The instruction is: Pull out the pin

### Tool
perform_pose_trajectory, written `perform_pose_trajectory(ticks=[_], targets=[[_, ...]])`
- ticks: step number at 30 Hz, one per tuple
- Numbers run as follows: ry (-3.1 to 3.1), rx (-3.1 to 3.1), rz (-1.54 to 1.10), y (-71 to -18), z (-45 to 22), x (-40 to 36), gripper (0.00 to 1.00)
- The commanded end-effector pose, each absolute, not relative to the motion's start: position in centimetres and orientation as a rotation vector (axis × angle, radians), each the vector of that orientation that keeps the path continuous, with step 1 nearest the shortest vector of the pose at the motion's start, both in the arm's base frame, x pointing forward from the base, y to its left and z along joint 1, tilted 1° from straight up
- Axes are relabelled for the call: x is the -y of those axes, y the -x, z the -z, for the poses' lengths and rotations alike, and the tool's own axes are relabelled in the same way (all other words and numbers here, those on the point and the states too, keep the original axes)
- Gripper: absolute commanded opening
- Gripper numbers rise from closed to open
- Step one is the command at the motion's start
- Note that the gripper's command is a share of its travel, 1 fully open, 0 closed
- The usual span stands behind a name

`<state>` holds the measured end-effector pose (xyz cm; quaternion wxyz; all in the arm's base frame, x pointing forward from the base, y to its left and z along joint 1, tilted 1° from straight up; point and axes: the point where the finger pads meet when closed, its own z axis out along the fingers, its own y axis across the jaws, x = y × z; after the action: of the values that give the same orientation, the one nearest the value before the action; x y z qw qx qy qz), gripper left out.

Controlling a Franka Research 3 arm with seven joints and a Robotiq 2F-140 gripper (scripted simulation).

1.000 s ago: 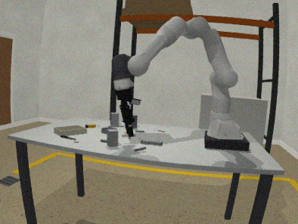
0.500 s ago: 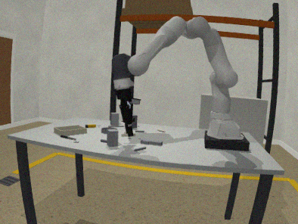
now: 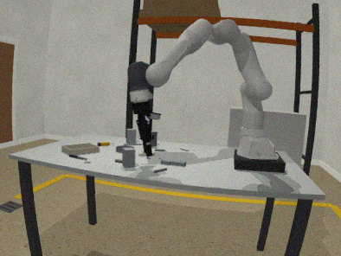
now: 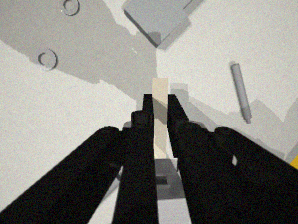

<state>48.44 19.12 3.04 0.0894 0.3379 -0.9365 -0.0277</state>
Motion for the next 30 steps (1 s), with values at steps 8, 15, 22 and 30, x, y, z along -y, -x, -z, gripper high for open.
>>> perform_pose_trajectory(ticks=[8, 15, 22, 30], targets=[[-1.006, 2.781, 0.086, -48.13, -2.93, -19.03, 0.1], [-1.005, 2.78, 0.085, -47.98, -2.91, -18.92, 0.1], [-1.006, 2.783, 0.084, -47.95, -3.04, -18.81, 0.1], [-1.007, 2.783, 0.084, -47.95, -3.05, -18.8, 0.1]])
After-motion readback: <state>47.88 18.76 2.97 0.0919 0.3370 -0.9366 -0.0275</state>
